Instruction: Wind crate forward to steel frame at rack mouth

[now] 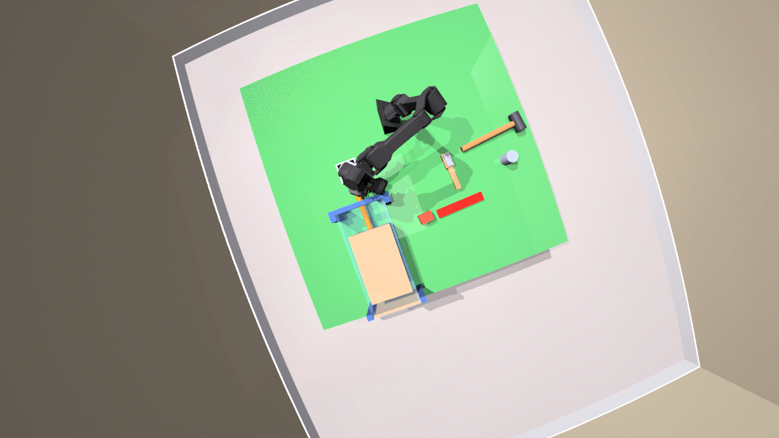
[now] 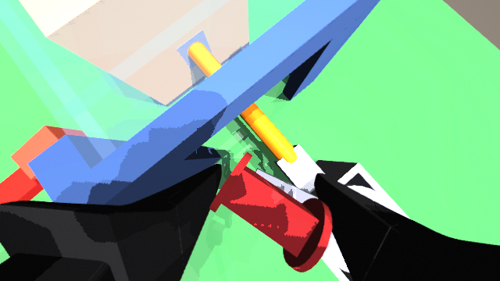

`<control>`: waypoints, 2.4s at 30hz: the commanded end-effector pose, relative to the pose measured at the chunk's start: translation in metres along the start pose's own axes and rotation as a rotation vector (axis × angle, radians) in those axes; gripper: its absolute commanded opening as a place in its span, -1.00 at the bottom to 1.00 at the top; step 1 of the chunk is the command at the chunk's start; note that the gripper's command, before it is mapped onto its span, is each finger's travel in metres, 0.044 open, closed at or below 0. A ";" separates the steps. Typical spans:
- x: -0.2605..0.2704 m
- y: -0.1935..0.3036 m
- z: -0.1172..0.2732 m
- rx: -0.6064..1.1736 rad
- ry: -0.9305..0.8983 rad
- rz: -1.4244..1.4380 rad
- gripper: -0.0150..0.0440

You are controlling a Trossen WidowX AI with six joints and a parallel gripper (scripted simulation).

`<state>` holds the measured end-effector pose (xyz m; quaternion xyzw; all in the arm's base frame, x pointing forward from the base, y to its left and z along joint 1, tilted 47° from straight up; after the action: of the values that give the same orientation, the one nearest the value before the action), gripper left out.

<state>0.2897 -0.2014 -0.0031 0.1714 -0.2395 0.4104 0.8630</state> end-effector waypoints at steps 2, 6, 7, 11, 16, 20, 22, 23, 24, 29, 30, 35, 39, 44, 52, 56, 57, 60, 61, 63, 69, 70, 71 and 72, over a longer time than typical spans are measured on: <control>-0.001 0.000 0.000 0.000 0.006 -0.001 -0.49; -0.001 0.000 0.000 0.000 0.006 -0.001 -0.49; -0.001 0.000 0.000 0.000 0.006 -0.001 -0.49; -0.001 0.000 0.000 0.000 0.006 -0.001 -0.49; -0.001 0.000 0.000 0.000 0.006 -0.001 -0.49; -0.001 0.000 0.000 0.000 0.006 -0.001 -0.49; -0.001 0.000 0.000 0.000 0.006 -0.001 -0.49; -0.001 0.000 0.000 0.000 0.006 -0.001 -0.49; -0.001 0.000 0.000 0.000 0.006 -0.001 -0.49; -0.001 0.000 0.000 0.000 0.006 -0.001 -0.49; -0.001 0.000 0.000 0.000 0.006 -0.001 -0.49; -0.001 0.000 0.000 0.000 0.006 -0.001 -0.49; -0.001 0.000 0.000 0.000 0.006 -0.001 -0.49; -0.001 0.000 0.000 0.000 0.006 -0.001 -0.49; -0.001 0.000 0.000 0.000 0.006 -0.001 -0.49; -0.001 0.000 0.000 0.000 0.006 -0.001 -0.49; -0.001 0.000 0.000 0.000 0.006 -0.001 -0.49; -0.001 0.000 0.000 0.000 0.006 -0.001 -0.49; -0.001 0.000 0.000 0.000 0.006 -0.001 -0.49; 0.000 0.000 0.000 0.000 0.000 0.000 -0.40; 0.000 0.000 0.000 0.000 0.000 0.000 0.13; 0.000 0.000 0.000 0.000 0.000 0.000 0.22; 0.000 0.000 0.000 0.000 0.000 0.000 0.31; 0.000 0.000 0.000 0.000 0.000 0.000 0.40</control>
<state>0.2896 -0.2016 -0.0031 0.1712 -0.2396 0.4102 0.8631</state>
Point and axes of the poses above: the point midway between the two fingers, 35 mm back from their tips, its own z axis back along the fingers, its own x axis across the jaws, y = z × x, the point moved 8 cm from there along z, back along the fingers, and after that the axes turned 2 degrees about z, right-handed, at the moved point
